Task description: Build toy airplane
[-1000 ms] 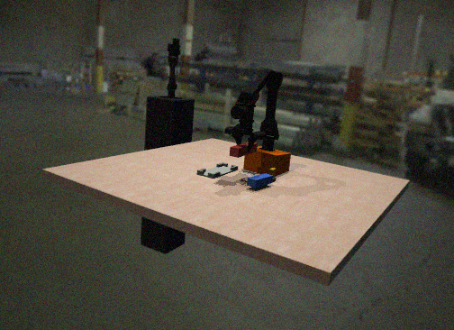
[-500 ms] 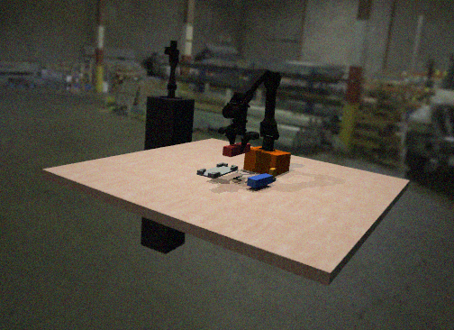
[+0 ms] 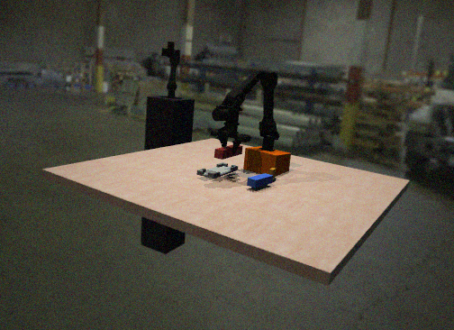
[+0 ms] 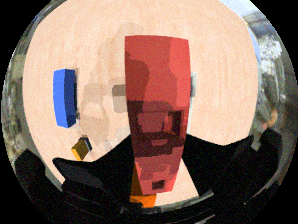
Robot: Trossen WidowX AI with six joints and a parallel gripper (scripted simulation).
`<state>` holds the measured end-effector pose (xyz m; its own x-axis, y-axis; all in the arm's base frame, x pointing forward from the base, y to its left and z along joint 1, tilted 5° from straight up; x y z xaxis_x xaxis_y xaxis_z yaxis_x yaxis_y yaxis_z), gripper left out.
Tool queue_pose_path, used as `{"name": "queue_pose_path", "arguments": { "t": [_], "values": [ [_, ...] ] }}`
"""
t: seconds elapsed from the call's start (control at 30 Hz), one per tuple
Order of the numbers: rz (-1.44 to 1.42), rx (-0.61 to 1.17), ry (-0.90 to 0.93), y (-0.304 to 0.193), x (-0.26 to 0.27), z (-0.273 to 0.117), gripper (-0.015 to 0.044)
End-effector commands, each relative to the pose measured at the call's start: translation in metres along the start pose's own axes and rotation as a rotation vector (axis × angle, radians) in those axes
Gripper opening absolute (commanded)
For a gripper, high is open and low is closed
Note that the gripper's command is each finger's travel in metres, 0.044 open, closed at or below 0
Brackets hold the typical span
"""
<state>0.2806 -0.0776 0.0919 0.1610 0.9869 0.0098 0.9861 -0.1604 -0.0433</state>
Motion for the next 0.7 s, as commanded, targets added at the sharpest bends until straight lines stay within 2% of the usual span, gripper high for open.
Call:
{"name": "queue_pose_path", "arguments": {
  "t": [0.0, 0.67],
  "values": [
    [-0.003, 0.012, -0.003, -0.002, -0.013, 0.009, 0.0000],
    [0.002, 0.014, -0.006, -0.012, -0.066, 0.035, 0.0000]
  ]
}}
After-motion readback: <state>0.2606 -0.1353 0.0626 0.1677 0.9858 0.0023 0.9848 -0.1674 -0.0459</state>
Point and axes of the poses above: the point midway between the two fingers, 35 mm back from their tips, its own z axis out along the fingers, its own x axis across the jaws, y = z × x, the point moved 7 cm from there along -z, back along the fingers, and after that the axes turned 8 degrees about z, right-handed, at the moved point
